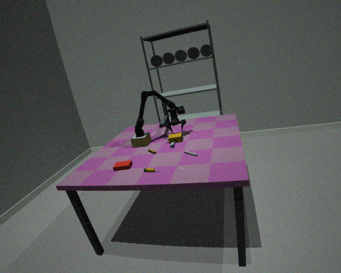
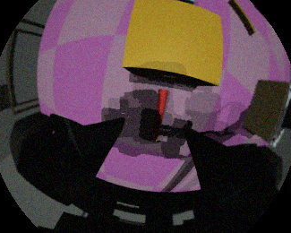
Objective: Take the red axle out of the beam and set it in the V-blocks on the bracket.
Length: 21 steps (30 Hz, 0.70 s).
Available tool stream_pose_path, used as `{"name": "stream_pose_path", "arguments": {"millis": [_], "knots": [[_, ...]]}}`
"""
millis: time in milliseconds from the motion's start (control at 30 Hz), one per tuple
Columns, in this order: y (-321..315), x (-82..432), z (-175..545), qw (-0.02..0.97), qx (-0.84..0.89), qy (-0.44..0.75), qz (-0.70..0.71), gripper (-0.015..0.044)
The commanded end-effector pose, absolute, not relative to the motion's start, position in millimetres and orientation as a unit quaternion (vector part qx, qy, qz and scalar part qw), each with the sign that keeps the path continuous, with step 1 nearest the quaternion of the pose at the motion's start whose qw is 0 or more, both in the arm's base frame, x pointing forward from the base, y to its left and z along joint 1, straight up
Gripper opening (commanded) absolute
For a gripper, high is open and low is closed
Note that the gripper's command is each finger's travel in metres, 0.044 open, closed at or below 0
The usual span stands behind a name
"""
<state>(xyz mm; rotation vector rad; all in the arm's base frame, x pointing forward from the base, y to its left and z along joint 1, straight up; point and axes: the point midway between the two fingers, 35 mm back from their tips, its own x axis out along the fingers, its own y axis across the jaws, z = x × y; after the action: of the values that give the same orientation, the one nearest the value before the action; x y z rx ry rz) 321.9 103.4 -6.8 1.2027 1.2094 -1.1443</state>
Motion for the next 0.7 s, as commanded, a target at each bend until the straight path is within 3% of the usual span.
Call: {"name": "stream_pose_path", "arguments": {"millis": [0, 667], "knots": [[102.4, 318.9, -15.6, 0.517, 0.496, 0.507, -0.479, 0.044], [102.0, 317.7, -42.0, 0.517, 0.496, 0.507, -0.479, 0.044]]}}
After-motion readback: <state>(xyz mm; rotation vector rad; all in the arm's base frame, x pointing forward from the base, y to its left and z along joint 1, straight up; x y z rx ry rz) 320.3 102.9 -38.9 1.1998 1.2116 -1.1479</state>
